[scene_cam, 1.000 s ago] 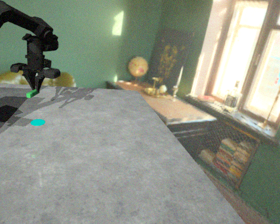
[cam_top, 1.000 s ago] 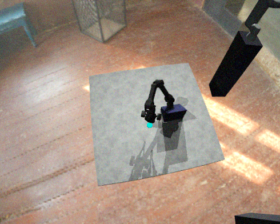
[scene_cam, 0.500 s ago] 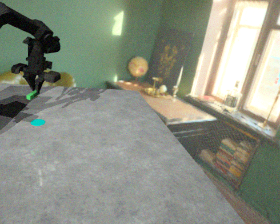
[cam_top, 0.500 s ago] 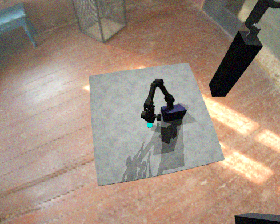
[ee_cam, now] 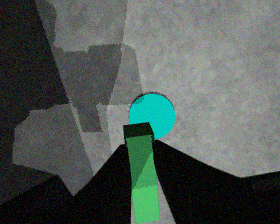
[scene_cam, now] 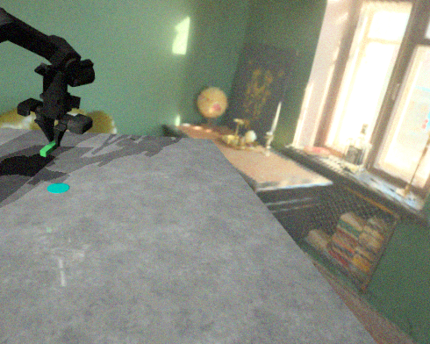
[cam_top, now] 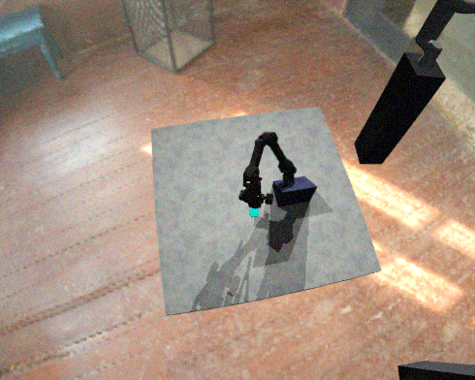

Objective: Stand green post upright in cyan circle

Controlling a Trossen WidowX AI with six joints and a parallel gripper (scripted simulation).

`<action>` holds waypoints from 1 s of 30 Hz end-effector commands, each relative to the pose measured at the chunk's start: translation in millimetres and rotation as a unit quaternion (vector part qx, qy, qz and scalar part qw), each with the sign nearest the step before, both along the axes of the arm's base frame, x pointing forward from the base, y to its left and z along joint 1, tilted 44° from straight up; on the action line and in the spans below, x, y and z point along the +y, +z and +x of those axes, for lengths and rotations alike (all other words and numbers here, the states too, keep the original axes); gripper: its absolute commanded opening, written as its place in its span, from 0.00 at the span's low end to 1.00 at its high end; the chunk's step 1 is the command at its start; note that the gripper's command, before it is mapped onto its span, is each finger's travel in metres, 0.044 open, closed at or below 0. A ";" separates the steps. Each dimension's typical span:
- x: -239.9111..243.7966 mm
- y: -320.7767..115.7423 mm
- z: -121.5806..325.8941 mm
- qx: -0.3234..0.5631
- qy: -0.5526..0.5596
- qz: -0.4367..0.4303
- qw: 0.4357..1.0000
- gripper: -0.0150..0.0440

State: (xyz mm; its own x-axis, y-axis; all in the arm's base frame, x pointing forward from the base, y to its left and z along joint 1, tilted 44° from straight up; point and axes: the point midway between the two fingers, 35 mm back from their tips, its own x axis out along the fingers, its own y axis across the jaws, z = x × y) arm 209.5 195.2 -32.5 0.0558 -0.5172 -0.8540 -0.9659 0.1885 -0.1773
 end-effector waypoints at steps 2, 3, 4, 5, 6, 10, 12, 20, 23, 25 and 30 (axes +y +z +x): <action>-3.1 -1.6 -1.1 0.008 -0.004 0.018 1.000 0.29; -3.4 -2.1 -1.1 0.009 -0.005 0.022 1.000 0.29; -3.6 -2.5 -1.1 0.010 -0.005 0.025 1.000 0.29; -3.9 -2.9 -1.2 0.011 -0.006 0.029 1.000 0.29; -4.1 -3.4 -1.2 0.012 -0.007 0.033 0.999 0.29; -4.9 -5.0 -1.3 0.015 -0.009 0.047 0.999 0.29; -5.3 -5.8 -1.3 0.017 -0.010 0.054 0.998 0.29; -6.7 -8.8 -1.3 0.023 -0.014 0.083 0.996 0.29; -7.2 -9.7 -1.3 0.025 -0.015 0.094 0.995 0.29; -7.5 -10.4 -1.3 0.027 -0.016 0.101 0.994 0.29; -8.1 -11.8 -1.2 0.030 -0.017 0.119 0.992 0.29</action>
State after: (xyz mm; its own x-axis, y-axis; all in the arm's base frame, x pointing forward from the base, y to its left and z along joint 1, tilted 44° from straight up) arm 209.3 189.2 -44.1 -0.0057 -0.3241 -0.9460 -0.9655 0.2483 -0.0792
